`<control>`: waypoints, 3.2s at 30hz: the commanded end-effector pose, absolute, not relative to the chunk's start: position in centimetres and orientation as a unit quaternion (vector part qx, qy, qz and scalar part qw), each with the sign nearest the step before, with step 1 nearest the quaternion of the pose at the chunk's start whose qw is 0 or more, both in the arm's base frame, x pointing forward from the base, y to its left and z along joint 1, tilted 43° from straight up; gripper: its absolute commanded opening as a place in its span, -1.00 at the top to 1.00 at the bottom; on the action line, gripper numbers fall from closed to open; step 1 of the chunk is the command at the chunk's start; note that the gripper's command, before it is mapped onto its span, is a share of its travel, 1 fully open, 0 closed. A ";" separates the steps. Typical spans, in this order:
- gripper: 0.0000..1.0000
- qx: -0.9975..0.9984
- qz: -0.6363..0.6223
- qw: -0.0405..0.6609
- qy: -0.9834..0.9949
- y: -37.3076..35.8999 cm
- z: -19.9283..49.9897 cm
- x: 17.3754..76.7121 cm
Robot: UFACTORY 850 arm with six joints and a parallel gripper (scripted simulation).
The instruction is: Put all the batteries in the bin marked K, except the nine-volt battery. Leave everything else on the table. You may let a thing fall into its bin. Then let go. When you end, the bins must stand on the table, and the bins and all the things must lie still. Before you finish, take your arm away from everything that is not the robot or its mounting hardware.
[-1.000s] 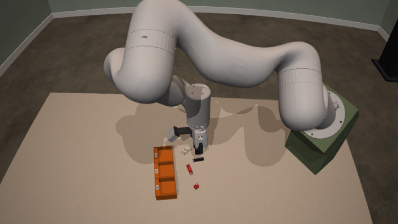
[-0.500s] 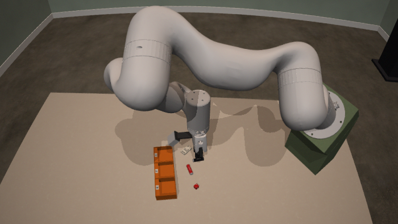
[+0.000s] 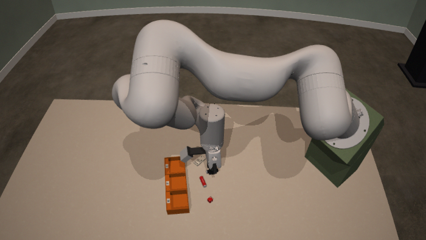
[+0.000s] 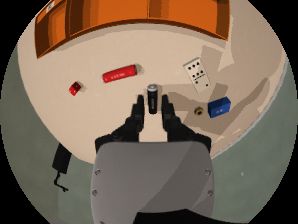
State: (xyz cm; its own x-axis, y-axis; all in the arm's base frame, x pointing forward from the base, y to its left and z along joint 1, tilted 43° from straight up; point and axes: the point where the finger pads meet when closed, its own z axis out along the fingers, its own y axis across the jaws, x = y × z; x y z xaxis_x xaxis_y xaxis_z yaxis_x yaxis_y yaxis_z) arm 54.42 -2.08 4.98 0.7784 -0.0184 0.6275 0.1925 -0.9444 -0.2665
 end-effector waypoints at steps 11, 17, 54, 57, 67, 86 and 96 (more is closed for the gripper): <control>0.44 -0.929 -0.330 0.160 -0.047 -1.7 4.2 55.0; 0.44 -0.929 -0.330 0.160 -0.047 -1.7 4.2 55.0; 1.00 -0.929 -0.330 0.160 -0.047 -2.0 4.9 54.4; 1.00 -0.929 -0.330 0.160 -0.047 -2.4 5.6 53.8; 1.00 -0.929 -0.330 0.160 -0.047 -3.2 7.6 52.3; 1.00 -0.929 -0.330 0.160 -0.047 -3.7 8.6 51.5; 1.00 -0.929 -0.330 0.160 -0.047 -0.5 12.1 54.1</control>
